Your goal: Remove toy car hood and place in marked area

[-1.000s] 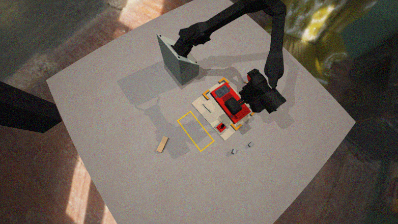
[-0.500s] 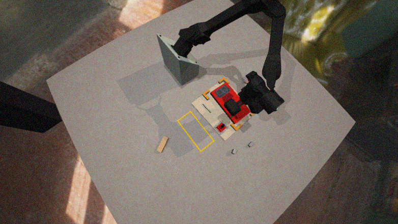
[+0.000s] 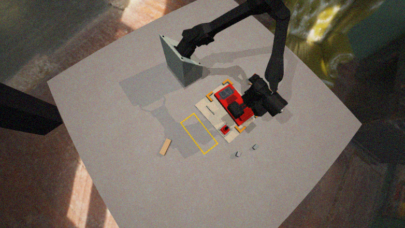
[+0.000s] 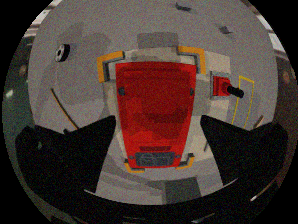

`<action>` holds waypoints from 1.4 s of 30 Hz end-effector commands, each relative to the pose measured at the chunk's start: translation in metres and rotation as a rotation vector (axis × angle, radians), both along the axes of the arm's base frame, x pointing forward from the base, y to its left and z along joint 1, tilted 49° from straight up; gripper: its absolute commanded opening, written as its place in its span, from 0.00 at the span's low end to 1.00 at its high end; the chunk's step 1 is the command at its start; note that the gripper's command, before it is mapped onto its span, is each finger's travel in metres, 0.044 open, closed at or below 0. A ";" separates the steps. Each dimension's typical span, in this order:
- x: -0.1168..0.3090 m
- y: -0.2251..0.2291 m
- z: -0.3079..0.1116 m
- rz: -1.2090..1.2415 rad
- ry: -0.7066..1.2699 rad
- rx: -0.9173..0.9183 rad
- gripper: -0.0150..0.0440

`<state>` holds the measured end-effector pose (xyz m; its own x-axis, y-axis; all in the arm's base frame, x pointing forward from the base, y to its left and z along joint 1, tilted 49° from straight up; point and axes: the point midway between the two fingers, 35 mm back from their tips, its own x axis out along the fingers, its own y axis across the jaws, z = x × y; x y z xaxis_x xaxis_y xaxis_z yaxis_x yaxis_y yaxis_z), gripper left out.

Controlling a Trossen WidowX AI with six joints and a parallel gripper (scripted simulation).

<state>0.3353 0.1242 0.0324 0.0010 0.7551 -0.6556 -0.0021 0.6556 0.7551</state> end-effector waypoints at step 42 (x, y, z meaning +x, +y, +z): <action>-0.001 0.021 -0.016 -0.001 0.005 0.006 1.00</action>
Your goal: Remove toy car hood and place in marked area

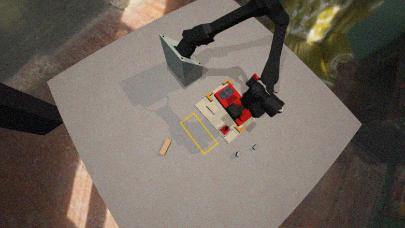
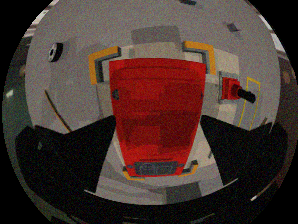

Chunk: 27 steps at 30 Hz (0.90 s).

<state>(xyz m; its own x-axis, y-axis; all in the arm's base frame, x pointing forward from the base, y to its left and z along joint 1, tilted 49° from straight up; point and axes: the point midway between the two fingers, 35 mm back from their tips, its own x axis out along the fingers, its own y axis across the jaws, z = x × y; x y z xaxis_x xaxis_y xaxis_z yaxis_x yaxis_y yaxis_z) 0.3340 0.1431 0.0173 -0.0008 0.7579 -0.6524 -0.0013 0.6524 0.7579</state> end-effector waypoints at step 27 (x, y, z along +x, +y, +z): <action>0.000 0.003 -0.002 0.000 0.000 0.001 0.54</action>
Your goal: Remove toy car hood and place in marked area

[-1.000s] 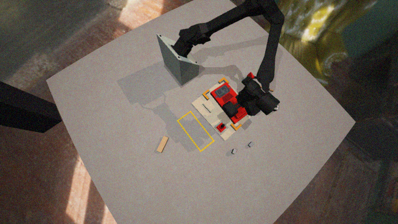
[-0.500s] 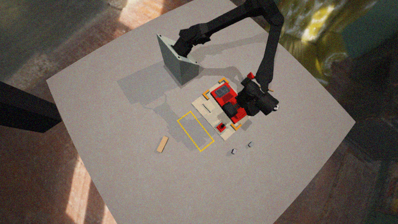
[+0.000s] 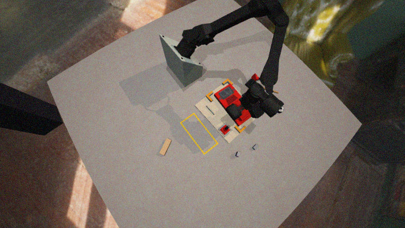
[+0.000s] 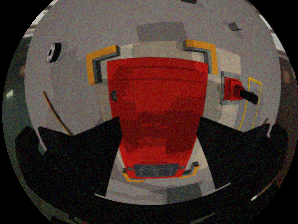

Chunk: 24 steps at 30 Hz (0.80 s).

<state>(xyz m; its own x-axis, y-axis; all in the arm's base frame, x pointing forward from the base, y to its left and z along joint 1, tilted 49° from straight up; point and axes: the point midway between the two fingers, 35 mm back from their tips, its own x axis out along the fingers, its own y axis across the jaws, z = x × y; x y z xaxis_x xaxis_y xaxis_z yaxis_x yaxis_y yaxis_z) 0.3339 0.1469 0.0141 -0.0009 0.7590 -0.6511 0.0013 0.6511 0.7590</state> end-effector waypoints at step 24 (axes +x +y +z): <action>0.000 -0.013 0.011 0.001 -0.001 -0.002 0.25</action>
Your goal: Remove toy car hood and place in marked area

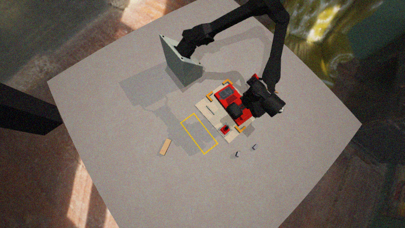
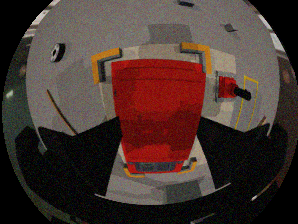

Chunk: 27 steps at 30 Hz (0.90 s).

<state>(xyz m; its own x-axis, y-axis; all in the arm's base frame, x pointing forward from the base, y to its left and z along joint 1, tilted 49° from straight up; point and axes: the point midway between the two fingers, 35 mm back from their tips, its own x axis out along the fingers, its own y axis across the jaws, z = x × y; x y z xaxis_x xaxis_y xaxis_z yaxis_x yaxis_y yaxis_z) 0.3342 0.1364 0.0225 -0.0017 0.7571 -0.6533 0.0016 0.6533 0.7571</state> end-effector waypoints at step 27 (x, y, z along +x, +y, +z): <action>0.000 -0.044 0.038 0.000 -0.002 0.000 0.25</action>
<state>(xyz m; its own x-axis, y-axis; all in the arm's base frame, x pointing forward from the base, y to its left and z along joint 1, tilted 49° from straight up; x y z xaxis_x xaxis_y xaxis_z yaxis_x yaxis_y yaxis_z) 0.3339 0.1031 0.0487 -0.0073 0.7563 -0.6542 0.0080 0.6542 0.7563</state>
